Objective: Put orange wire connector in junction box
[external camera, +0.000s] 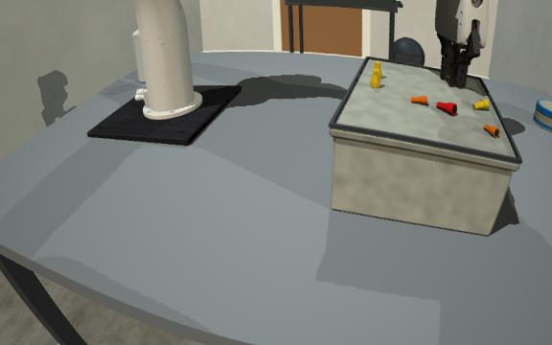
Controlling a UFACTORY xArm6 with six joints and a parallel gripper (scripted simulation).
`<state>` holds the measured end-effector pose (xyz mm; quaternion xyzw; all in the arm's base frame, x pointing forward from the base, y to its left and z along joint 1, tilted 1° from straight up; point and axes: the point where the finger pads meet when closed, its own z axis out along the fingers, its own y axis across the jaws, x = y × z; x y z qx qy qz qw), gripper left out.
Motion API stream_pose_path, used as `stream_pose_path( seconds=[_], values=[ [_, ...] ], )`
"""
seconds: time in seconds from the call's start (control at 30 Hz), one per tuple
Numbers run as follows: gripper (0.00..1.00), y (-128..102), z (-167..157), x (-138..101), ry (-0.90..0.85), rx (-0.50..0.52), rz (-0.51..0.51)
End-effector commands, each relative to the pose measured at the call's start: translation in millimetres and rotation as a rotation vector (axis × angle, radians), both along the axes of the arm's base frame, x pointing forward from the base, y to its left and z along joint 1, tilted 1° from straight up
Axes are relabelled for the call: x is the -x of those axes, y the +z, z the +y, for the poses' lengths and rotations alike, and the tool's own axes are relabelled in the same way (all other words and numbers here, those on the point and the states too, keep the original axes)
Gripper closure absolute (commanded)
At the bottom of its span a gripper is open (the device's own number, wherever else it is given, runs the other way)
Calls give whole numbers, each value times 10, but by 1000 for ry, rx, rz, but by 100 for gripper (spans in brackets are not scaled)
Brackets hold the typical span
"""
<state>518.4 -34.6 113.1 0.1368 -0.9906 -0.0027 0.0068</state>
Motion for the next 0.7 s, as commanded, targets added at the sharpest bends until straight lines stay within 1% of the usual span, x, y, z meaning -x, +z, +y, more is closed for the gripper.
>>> stream_pose_path(
  seconds=[0.0, 0.03, 0.07, 0.67],
  values=[
    [73, 18, -1, -13, 0, 0, -4],
    [73, 18, -1, -13, 0, 0, -4],
    [97, 18, -1, -13, 0, 0, -4],
    [97, 18, -1, -13, 0, 0, -4]
  ],
)
